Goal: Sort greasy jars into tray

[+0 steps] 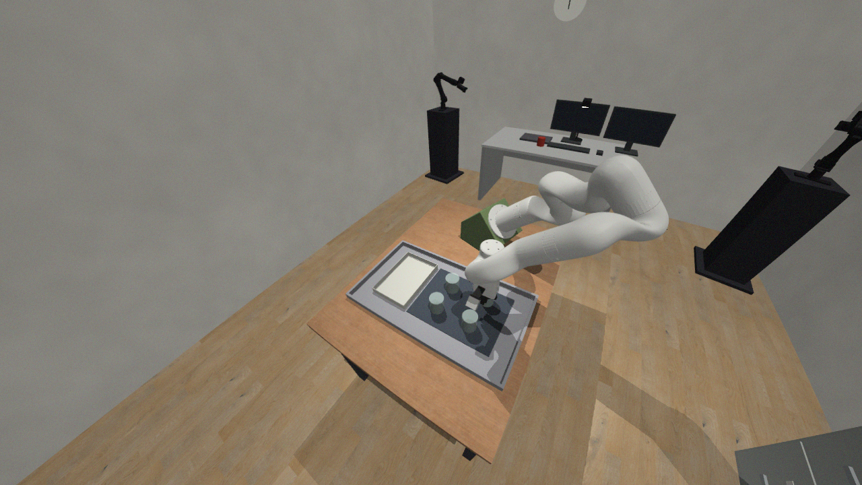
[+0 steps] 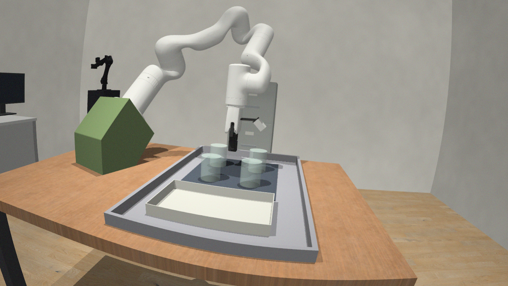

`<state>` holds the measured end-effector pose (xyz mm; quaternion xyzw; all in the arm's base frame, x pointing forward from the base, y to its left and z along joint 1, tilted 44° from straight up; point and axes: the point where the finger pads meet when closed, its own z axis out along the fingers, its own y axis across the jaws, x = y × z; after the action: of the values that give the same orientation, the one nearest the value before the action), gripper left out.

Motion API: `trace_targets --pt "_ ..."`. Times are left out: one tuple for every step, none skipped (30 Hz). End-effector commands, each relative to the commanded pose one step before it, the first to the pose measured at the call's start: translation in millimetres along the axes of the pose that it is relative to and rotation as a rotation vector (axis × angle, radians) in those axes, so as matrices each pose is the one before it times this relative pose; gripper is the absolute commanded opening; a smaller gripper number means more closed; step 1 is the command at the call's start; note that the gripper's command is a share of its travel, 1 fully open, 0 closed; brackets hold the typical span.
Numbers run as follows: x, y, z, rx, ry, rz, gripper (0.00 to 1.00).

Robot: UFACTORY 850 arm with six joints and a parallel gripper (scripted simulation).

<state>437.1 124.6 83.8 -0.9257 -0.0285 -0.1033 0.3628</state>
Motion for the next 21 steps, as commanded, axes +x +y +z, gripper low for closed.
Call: trace_targets --pt "0.14 0.08 -0.35 -0.00024 0.00112 -0.00028 0.00" --pt "-0.13 0.00 0.00 0.00000 0.00000 0.00000 0.00" --pt "-0.13 0.00 0.00 0.00000 0.00000 0.00000 0.00" --pt "-0.13 0.00 0.00 0.00000 0.00000 0.00000 0.00" --pt "-0.13 0.00 0.00 0.00000 0.00000 0.00000 0.00" --pt "-0.13 0.00 0.00 0.00000 0.00000 0.00000 0.00" --pt "-0.13 0.00 0.00 0.00000 0.00000 0.00000 0.00" --pt "-0.13 0.00 0.00 0.00000 0.00000 0.00000 0.00" --pt "-0.13 0.00 0.00 0.00000 0.00000 0.00000 0.00" --pt "-0.13 0.00 0.00 0.00000 0.00000 0.00000 0.00" --pt "-0.13 0.00 0.00 0.00000 0.00000 0.00000 0.00" --pt "-0.13 0.00 0.00 0.00000 0.00000 0.00000 0.00" --pt "-0.13 0.00 0.00 0.00000 0.00000 0.00000 0.00" --pt "-0.13 0.00 0.00 0.00000 0.00000 0.00000 0.00" --pt "0.00 0.00 0.00 0.00000 0.00000 0.00000 0.00" --pt "0.00 0.00 0.00 0.00000 0.00000 0.00000 0.00" --pt "-0.13 0.00 0.00 0.00000 0.00000 0.00000 0.00" --pt "-0.13 0.00 0.00 0.00000 0.00000 0.00000 0.00" --pt "-0.13 0.00 0.00 0.00000 0.00000 0.00000 0.00" --pt "-0.13 0.00 0.00 0.00000 0.00000 0.00000 0.00" --pt "-0.13 0.00 0.00 0.00000 0.00000 0.00000 0.00"
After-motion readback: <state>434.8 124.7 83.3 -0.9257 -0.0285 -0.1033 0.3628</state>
